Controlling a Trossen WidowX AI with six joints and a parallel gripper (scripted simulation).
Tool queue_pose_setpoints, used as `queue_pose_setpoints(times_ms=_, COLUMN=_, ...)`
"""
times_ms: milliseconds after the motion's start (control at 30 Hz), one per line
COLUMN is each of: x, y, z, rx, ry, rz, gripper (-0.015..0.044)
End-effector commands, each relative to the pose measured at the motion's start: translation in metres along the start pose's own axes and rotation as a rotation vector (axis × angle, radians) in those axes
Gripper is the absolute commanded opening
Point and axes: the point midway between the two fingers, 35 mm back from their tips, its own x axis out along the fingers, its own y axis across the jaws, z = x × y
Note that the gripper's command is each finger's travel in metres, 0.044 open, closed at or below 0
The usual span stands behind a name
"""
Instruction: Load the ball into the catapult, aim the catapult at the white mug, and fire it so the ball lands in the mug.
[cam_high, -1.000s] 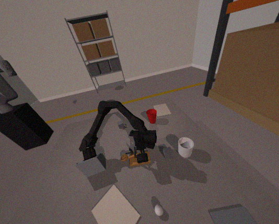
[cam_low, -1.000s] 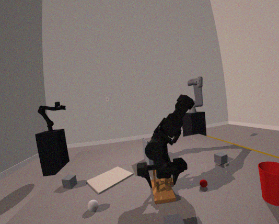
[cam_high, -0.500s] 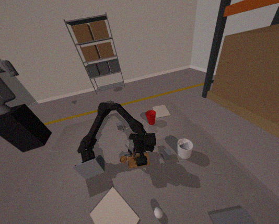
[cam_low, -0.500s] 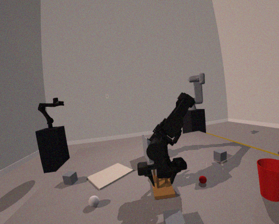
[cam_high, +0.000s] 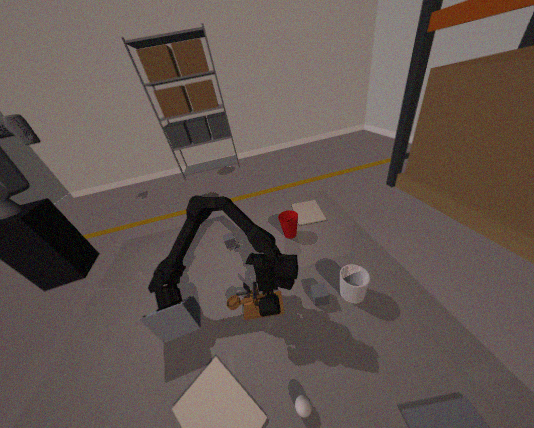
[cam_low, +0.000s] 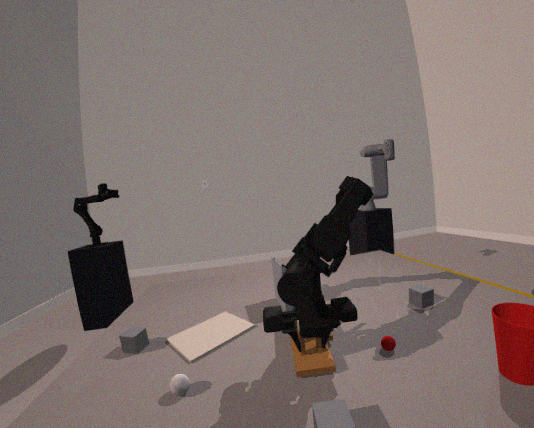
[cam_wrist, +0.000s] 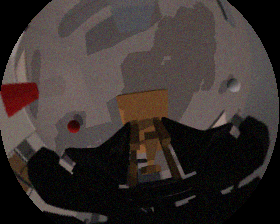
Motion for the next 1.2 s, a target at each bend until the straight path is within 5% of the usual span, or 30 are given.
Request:
queue_pose_setpoints(times_ms=0, x=-0.041, y=-0.003, z=0.003, rx=-0.006, ry=-0.029, rz=-0.013, gripper=0.0000)
queue_pose_setpoints(times_ms=1167, x=0.005, y=-0.005, z=0.007, rx=0.003, ry=-0.032, rz=-0.003, gripper=0.0000)
